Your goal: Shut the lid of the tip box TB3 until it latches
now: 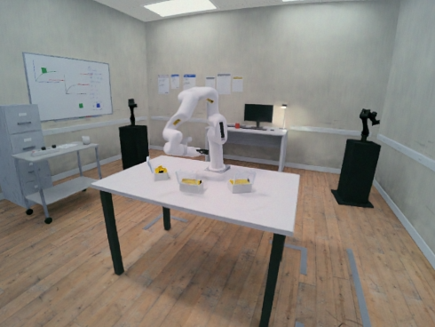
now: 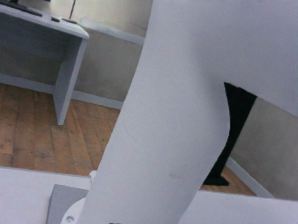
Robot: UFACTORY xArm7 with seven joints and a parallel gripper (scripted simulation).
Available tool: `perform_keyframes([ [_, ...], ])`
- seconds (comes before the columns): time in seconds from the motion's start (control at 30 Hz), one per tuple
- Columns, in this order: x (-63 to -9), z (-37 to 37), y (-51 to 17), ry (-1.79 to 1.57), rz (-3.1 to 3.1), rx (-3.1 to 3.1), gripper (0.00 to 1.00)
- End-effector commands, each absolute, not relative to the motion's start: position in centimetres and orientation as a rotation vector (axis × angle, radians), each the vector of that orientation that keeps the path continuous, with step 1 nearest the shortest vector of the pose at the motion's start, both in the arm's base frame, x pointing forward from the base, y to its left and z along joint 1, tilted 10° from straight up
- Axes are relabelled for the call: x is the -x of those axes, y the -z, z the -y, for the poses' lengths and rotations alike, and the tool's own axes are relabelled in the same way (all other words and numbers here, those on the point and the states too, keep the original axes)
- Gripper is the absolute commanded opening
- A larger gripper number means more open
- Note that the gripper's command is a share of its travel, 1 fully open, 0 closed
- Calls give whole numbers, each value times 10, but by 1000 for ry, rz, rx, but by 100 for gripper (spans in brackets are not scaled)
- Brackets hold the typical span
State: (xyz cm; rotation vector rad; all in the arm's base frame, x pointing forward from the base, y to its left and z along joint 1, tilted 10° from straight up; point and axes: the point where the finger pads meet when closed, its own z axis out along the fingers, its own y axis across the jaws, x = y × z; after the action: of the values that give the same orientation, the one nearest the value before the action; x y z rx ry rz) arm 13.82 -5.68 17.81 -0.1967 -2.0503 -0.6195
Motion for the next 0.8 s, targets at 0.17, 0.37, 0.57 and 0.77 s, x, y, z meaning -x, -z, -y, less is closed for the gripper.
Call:
perform_keyframes([
  [0.17,-139,57,-179,618,2053,197,100],
  [0.37,-139,57,-179,618,2053,197,100],
  [0.57,-141,62,-178,616,2082,174,100],
  [0.77,-146,77,-177,594,2248,25,100],
])
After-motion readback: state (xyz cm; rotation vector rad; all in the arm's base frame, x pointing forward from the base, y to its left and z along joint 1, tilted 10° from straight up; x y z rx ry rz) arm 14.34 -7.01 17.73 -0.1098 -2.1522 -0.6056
